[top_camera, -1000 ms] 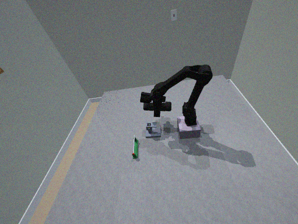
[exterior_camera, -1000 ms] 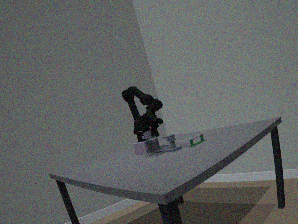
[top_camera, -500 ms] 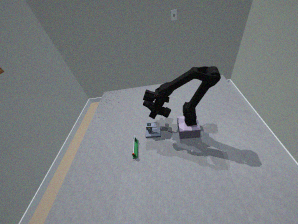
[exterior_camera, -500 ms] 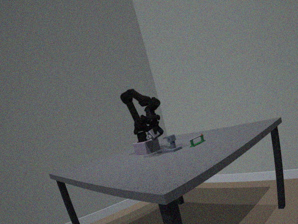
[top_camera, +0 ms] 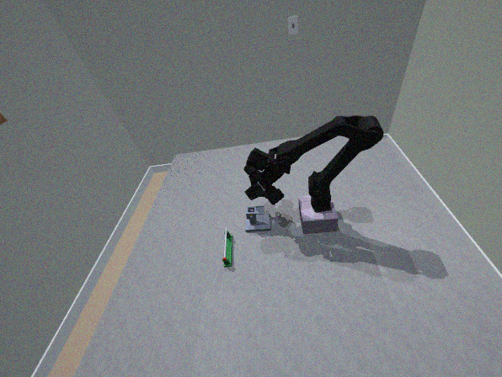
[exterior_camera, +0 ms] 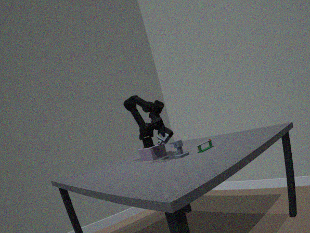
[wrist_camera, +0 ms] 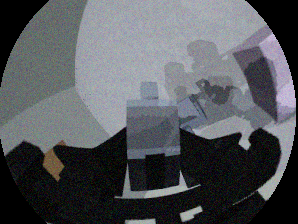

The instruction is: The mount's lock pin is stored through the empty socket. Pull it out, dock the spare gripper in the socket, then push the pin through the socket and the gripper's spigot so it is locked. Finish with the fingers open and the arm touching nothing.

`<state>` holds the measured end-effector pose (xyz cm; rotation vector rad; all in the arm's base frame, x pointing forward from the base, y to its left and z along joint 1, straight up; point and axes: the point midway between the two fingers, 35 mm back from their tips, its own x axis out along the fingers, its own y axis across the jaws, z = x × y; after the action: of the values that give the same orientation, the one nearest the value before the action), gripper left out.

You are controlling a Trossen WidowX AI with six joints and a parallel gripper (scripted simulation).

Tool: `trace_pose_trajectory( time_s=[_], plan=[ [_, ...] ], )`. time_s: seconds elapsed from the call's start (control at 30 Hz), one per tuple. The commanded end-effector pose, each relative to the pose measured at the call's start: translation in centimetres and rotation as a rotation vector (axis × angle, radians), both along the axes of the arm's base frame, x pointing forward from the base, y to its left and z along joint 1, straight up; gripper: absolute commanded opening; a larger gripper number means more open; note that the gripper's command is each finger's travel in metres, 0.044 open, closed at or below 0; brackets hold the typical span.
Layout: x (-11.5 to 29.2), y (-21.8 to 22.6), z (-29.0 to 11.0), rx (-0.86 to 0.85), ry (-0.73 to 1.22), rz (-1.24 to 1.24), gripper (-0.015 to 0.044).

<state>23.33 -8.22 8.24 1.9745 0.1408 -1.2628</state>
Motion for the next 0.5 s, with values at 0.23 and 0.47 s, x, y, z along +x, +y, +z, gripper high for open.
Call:
trace_pose_trajectory(
  time_s=[0.23,0.47],
  plan=[
    [1.0,1.3,1.2,0.183,-0.224,-0.139,0.0000],
    [1.4,2.2,1.9,0.322,-0.351,-0.218,0.0000]
  ],
)
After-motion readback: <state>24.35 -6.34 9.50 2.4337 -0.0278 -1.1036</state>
